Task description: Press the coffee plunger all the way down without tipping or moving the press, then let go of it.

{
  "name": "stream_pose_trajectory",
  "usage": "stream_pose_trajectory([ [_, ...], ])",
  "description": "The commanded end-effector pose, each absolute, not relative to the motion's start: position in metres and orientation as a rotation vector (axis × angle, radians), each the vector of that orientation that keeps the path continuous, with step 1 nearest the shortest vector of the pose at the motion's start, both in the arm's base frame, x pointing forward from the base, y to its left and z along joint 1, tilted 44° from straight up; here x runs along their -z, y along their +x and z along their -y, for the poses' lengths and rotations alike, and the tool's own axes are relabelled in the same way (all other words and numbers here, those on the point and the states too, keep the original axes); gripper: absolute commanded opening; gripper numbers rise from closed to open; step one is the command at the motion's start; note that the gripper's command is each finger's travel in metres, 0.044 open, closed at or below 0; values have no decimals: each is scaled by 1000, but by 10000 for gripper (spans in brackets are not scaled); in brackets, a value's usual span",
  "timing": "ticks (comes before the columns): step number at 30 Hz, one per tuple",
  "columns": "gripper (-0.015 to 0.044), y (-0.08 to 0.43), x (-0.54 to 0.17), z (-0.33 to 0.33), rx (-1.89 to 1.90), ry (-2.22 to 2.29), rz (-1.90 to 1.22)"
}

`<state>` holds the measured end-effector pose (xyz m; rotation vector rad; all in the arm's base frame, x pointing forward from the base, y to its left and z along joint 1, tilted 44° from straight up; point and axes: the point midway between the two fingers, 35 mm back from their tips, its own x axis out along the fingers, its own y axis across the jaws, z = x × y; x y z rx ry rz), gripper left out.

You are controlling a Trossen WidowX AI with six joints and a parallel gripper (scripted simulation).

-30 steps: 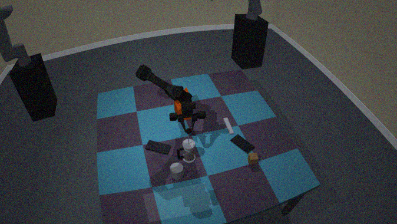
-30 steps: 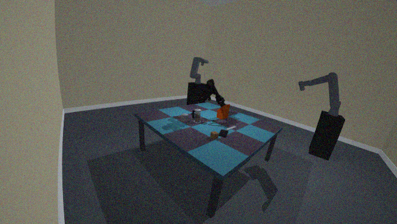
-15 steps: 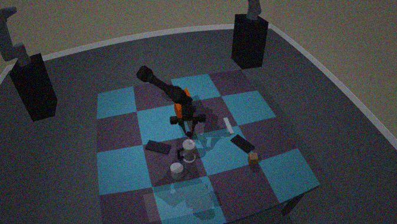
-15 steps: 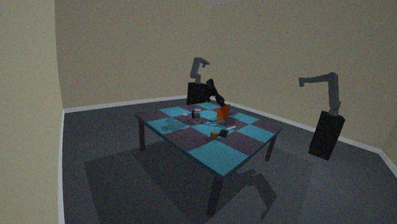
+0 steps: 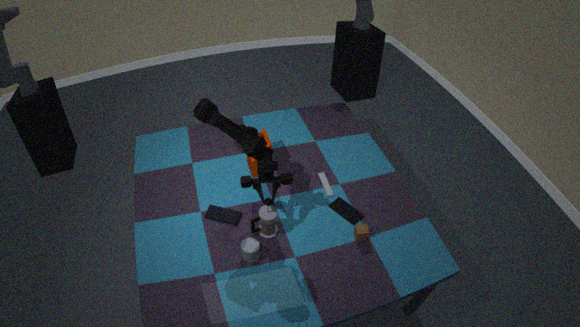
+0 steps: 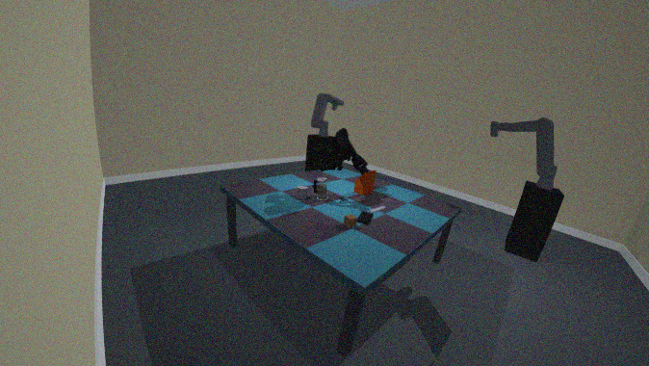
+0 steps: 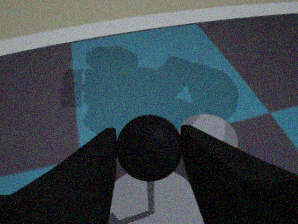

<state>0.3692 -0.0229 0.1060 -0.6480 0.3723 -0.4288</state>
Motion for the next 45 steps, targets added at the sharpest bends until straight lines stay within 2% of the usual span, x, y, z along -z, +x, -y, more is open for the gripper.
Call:
stream_pose_trajectory([
  [1, 114, 361, -84, 40, 447, -675, -445],
  [45, 114, 383, -78, 51, 449, -677, -440],
])
